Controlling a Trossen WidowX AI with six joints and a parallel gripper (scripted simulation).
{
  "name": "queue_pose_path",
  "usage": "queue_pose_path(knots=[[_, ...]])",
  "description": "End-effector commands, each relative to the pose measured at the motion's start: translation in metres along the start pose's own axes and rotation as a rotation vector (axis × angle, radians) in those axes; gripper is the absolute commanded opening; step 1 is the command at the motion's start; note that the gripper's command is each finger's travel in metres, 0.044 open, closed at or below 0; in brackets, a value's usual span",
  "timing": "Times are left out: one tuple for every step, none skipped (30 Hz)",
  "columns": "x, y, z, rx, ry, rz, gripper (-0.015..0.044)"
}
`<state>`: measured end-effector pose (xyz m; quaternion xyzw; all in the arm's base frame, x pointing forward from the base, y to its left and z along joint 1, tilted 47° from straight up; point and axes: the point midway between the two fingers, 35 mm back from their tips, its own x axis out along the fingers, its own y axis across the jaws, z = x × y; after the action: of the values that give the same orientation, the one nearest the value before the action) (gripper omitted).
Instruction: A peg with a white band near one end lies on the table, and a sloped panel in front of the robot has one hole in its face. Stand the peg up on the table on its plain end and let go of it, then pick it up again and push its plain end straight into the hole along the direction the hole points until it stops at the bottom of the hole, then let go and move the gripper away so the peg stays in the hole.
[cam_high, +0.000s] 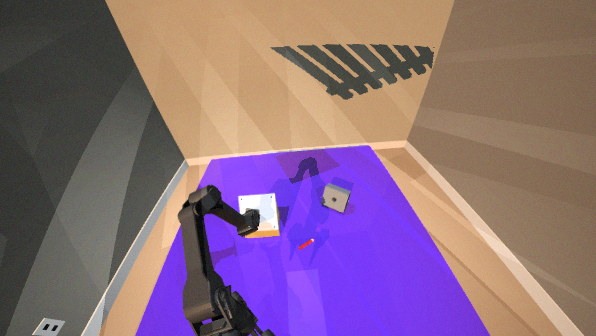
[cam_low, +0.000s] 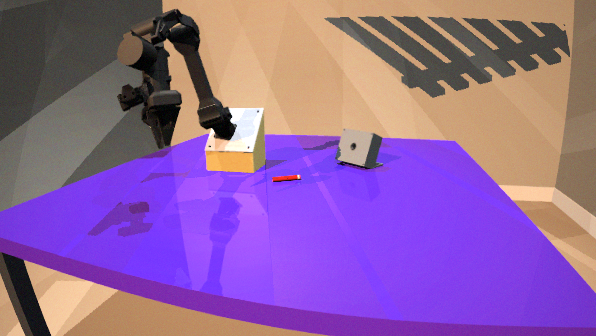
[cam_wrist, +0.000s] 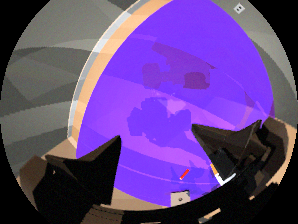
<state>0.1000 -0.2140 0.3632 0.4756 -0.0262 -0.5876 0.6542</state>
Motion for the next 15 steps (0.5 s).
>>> queue_pose_path(knots=[[0.013, 0.002, -0.014, -0.094, 0.042, -0.015, 0.0440], [0.015, 0.003, -0.017, -0.106, 0.053, -0.016, 0.0440], [0.017, 0.003, -0.021, -0.118, 0.064, -0.018, 0.0440], [0.020, 0.004, -0.025, -0.130, 0.075, -0.019, 0.0440], [0.022, 0.004, -0.029, -0.143, 0.087, -0.020, 0.0440], [0.024, 0.005, -0.033, -0.155, 0.097, -0.021, 0.0440], [0.026, 0.006, -0.037, -0.168, 0.108, -0.022, 0.0440], [0.028, 0.006, -0.041, -0.181, 0.119, -0.023, 0.0440], [0.030, 0.007, -0.045, -0.194, 0.130, -0.024, 0.0440], [0.031, 0.007, -0.049, -0.208, 0.140, -0.025, 0.0440], [0.034, 0.007, -0.052, -0.228, 0.148, -0.029, 0.0440], [0.037, 0.008, -0.056, -0.254, 0.157, -0.034, 0.0440], [0.040, 0.008, -0.060, -0.280, 0.167, -0.039, 0.0440], [0.042, 0.008, -0.064, -0.306, 0.176, -0.044, 0.0440], [0.045, 0.008, -0.069, -0.333, 0.185, -0.048, 0.0440]])
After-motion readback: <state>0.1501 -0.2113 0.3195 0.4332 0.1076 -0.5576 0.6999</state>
